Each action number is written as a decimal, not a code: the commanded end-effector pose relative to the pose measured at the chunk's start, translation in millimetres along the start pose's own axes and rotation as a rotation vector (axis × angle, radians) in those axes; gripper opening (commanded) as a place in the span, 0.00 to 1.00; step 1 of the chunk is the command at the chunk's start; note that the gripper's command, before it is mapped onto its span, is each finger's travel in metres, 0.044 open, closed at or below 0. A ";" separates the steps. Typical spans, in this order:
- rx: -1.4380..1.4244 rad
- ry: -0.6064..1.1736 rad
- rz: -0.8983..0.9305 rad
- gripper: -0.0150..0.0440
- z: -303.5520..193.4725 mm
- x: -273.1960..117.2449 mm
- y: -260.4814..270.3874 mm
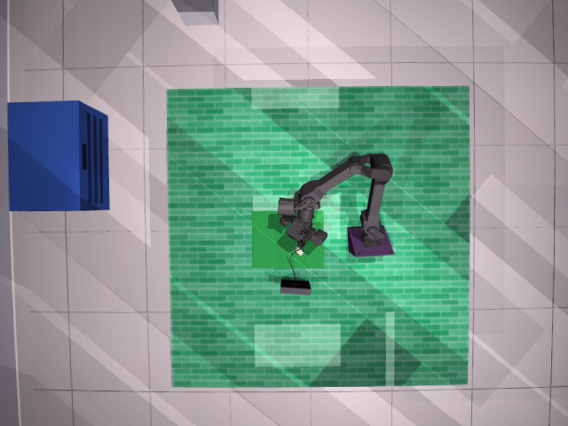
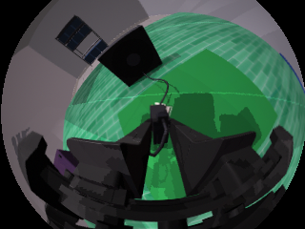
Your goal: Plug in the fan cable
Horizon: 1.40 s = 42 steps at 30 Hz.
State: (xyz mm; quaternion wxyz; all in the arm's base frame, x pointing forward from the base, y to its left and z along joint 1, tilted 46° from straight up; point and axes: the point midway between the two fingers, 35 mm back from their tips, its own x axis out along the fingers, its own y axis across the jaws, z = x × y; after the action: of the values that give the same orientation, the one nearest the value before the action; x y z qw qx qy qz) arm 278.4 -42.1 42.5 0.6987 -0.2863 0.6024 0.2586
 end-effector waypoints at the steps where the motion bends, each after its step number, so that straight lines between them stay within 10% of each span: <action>1: -0.016 -0.060 -0.008 0.25 0.4 -2.6 -1.0; 42: -0.276 -0.622 -0.277 0.25 -6.1 -37.0 -11.8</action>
State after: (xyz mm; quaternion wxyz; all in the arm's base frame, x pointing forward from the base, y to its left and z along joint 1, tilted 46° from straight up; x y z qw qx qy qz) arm 278.2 -54.9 74.7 0.8289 -0.3518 0.2981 0.3169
